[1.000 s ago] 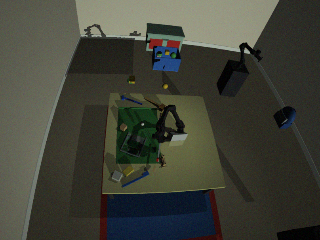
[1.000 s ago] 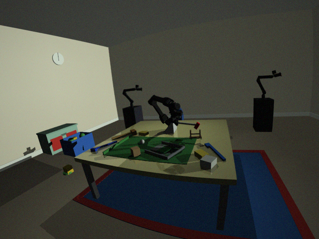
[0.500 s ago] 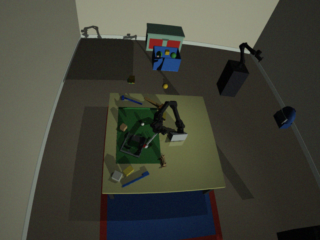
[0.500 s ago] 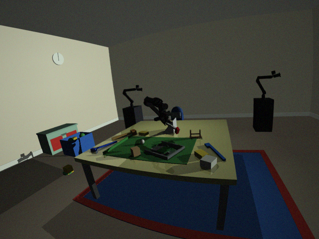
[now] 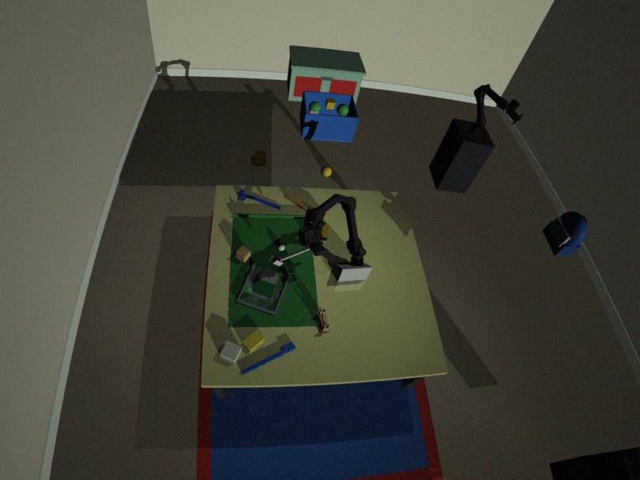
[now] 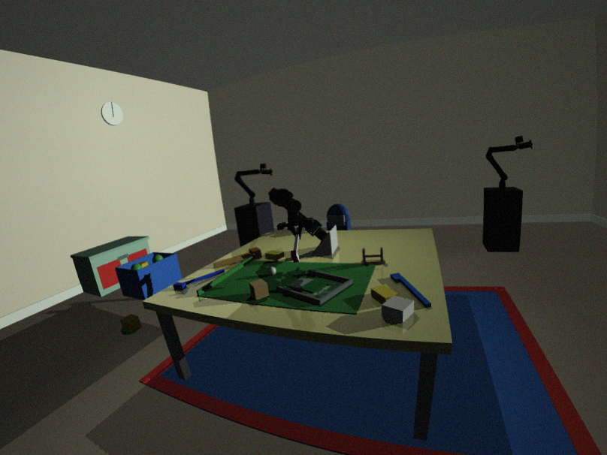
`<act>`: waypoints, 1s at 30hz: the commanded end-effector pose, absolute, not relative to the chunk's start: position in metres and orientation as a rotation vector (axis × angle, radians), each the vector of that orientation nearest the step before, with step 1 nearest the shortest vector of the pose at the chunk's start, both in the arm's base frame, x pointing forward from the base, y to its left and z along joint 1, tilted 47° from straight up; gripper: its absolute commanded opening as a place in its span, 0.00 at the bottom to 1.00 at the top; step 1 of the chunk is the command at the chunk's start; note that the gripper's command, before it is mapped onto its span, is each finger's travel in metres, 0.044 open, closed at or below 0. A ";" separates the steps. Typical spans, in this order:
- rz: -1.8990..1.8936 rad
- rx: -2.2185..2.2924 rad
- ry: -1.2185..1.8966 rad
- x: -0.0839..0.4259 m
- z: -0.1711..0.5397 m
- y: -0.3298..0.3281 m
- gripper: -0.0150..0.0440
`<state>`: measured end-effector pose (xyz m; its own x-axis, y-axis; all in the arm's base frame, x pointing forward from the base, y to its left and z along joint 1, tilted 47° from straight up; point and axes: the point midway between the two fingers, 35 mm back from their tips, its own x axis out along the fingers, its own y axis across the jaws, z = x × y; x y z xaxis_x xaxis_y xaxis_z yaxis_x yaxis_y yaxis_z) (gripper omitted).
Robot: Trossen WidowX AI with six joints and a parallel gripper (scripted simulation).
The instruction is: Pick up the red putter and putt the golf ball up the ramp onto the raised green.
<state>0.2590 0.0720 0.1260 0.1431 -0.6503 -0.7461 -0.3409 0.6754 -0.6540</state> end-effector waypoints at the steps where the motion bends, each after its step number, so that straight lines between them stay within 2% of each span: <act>1: -0.364 -0.799 1.419 0.254 0.143 0.057 0.25; 13: -0.660 -0.547 1.288 0.232 0.185 0.005 0.25; 30: -0.775 -0.391 1.211 0.237 0.158 -0.024 0.25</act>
<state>0.2360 -0.0226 0.1583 0.1264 -0.7135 -0.6892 0.3017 0.6895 -0.6585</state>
